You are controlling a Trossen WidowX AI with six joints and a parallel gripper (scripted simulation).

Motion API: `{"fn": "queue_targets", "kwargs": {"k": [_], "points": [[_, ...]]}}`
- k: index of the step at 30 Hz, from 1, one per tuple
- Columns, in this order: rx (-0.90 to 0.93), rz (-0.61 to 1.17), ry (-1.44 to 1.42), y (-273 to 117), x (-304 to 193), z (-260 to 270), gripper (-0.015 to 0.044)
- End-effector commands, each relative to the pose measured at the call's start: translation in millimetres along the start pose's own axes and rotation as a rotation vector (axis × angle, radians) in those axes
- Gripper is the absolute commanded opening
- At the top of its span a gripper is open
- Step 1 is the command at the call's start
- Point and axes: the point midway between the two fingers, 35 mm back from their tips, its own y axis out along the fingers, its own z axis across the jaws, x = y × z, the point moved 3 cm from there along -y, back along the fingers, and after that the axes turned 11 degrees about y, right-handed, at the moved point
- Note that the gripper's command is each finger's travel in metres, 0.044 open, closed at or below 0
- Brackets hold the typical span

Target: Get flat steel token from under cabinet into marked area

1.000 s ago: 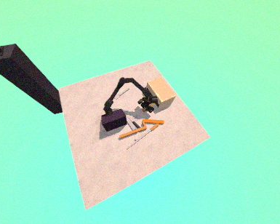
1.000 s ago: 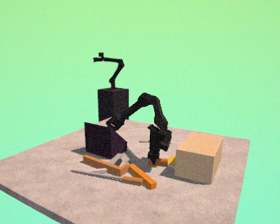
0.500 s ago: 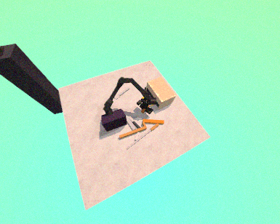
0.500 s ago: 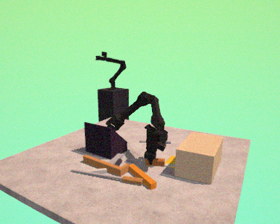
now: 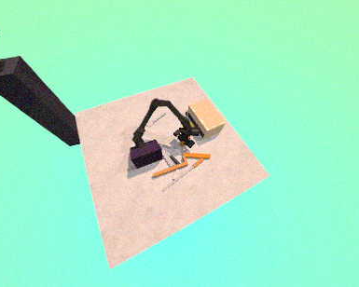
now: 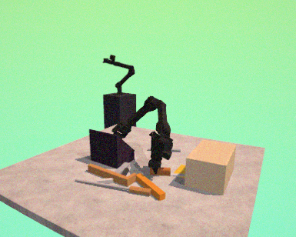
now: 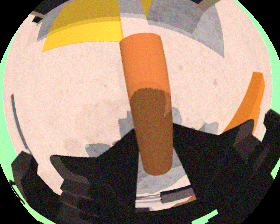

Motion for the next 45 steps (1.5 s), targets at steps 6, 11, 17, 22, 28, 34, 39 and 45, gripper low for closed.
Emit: {"fn": "queue_targets", "kwargs": {"k": [6,11,17,22,28,34,39,45], "points": [[0.002,0.001,-0.001,1,-14,-3,0.0],[0.002,0.001,-0.001,1,-22,-5,0.0],[0.001,0.002,0.0,1,-31,-7,0.0],[0.001,0.002,0.0,1,-39,-10,0.0],[0.001,0.003,0.0,1,-48,-12,0.0],[0.001,0.003,0.0,1,-59,-15,0.0],[0.0,0.003,0.001,1,-68,-18,0.0],[0.0,0.004,0.001,1,-79,-21,0.0]]}}
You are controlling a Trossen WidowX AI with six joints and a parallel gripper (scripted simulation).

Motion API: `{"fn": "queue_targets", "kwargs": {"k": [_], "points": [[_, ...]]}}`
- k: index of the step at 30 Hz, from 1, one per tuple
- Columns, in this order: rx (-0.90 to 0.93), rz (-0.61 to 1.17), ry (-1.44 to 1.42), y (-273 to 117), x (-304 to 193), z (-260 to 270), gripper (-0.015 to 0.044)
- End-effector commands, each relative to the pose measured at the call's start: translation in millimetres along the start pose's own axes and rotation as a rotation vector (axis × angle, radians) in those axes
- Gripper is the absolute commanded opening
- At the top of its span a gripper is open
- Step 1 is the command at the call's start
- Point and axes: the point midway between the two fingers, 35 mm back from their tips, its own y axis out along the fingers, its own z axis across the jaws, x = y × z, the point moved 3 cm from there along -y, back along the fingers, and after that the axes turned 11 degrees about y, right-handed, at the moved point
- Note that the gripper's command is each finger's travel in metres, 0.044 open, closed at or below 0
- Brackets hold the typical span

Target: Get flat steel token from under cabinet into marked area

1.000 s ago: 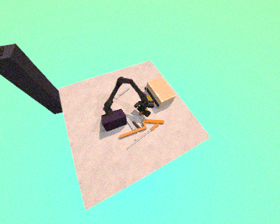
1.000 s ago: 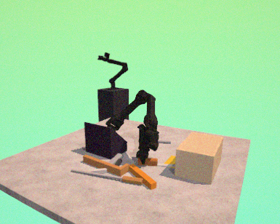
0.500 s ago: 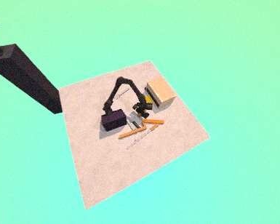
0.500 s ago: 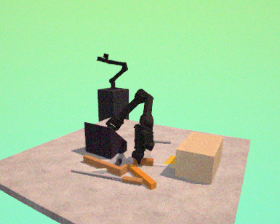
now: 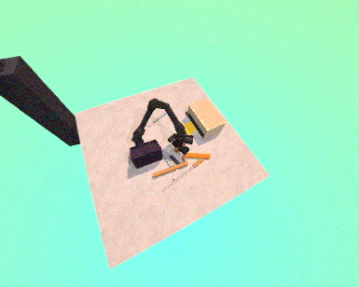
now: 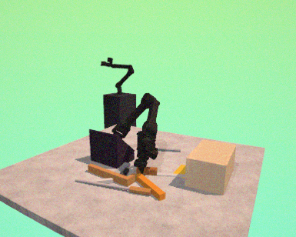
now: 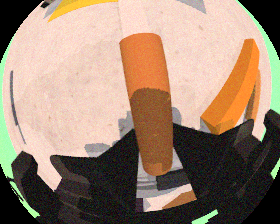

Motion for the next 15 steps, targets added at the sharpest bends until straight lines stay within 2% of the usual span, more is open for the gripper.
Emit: {"fn": "queue_targets", "kwargs": {"k": [1,15], "points": [[0.003,0.001,0.001,1,-10,-2,0.0],[0.003,0.002,0.002,1,-35,-8,0.0]]}}
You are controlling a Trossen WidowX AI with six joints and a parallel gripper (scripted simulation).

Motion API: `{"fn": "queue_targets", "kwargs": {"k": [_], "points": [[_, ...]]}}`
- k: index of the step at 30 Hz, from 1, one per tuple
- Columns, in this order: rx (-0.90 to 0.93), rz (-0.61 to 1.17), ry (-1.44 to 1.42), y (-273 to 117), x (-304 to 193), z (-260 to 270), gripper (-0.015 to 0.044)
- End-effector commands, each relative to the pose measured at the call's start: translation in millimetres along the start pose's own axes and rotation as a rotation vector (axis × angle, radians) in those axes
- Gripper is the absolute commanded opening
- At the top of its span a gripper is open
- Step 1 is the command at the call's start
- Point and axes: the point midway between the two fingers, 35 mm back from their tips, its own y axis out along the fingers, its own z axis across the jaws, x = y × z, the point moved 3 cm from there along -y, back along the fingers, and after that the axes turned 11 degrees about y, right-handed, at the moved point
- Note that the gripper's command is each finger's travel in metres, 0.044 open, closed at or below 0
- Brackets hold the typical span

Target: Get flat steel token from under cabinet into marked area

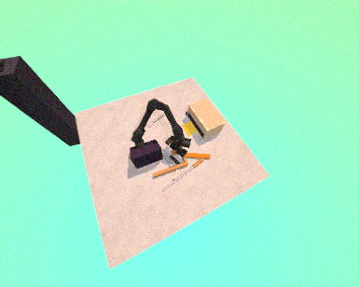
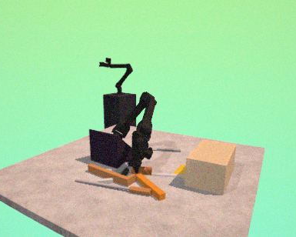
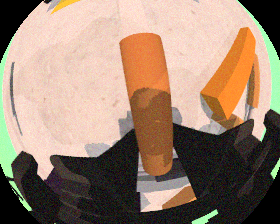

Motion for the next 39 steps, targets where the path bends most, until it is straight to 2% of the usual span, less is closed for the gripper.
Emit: {"fn": "queue_targets", "kwargs": {"k": [1,39], "points": [[0.002,0.001,0.001,1.0,-8.7,-1.7,0.0],[0.003,0.001,-0.193,-3.2,-1.0,5.9,0.0]]}}
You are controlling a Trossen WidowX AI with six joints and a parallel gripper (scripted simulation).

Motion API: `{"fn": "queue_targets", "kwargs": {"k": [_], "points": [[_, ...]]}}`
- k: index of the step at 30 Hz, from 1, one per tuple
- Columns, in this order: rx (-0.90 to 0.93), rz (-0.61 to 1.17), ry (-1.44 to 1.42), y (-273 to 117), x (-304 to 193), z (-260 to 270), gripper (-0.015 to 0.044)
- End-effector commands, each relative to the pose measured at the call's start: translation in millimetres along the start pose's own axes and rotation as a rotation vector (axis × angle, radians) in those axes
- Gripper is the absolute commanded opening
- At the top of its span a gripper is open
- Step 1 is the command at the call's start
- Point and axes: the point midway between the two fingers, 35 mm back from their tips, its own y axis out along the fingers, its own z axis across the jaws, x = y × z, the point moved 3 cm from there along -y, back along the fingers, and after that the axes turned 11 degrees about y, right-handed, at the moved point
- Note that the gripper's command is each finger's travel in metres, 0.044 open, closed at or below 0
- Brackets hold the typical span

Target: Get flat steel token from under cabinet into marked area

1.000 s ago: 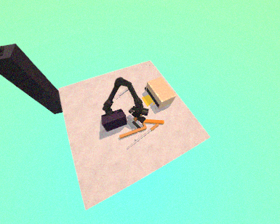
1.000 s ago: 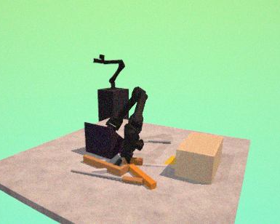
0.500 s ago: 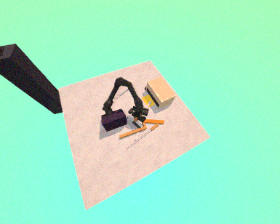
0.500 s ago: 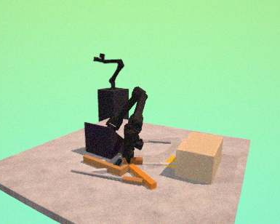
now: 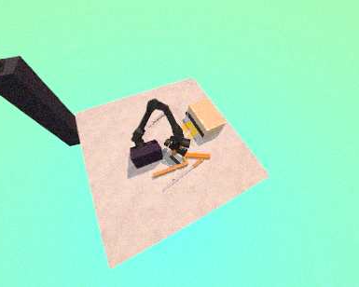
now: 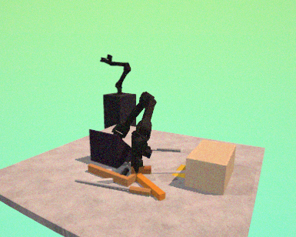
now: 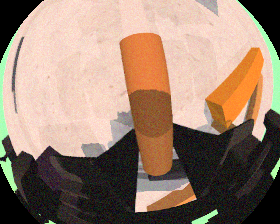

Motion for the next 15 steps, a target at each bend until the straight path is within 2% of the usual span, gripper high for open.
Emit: {"fn": "queue_targets", "kwargs": {"k": [1,15], "points": [[-0.004,-0.002,-0.016,-2,4,5,0.0],[-0.003,-0.003,-0.029,-2,12,20,0.0]]}}
